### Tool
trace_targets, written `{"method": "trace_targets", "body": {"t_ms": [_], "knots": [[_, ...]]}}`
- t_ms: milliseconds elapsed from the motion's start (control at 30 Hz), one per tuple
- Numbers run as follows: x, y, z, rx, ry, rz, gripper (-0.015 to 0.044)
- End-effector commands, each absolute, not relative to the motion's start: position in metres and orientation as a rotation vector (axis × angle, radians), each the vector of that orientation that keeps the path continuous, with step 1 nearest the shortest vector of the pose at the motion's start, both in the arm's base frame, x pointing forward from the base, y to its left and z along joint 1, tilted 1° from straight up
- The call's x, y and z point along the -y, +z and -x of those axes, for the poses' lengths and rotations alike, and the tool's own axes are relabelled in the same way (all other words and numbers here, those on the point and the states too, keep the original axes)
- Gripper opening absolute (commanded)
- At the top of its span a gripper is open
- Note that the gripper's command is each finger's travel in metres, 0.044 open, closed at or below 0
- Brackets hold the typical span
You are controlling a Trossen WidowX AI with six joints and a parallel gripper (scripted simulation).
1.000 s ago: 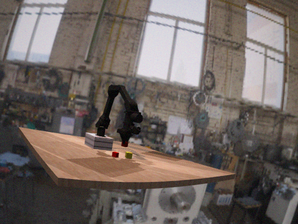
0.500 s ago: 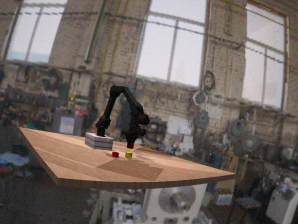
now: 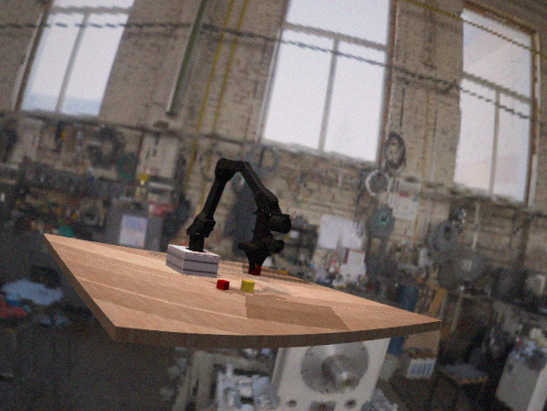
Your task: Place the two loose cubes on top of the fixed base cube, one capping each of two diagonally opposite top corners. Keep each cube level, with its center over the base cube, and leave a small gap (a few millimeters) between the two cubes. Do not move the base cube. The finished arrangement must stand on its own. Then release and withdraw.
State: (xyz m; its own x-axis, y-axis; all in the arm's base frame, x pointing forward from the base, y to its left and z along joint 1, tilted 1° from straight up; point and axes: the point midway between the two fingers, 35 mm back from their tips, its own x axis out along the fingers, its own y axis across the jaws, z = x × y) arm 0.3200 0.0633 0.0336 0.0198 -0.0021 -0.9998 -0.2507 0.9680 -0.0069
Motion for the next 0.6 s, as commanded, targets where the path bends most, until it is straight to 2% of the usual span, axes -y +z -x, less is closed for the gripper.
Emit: {"method": "trace_targets", "body": {"t_ms": [0,567], "knots": [[-0.064,0.032,-0.321,-1.540,0.191,0.196,0.0105],[-0.063,0.008,-0.322,-1.541,0.187,0.192,0.0105]]}}
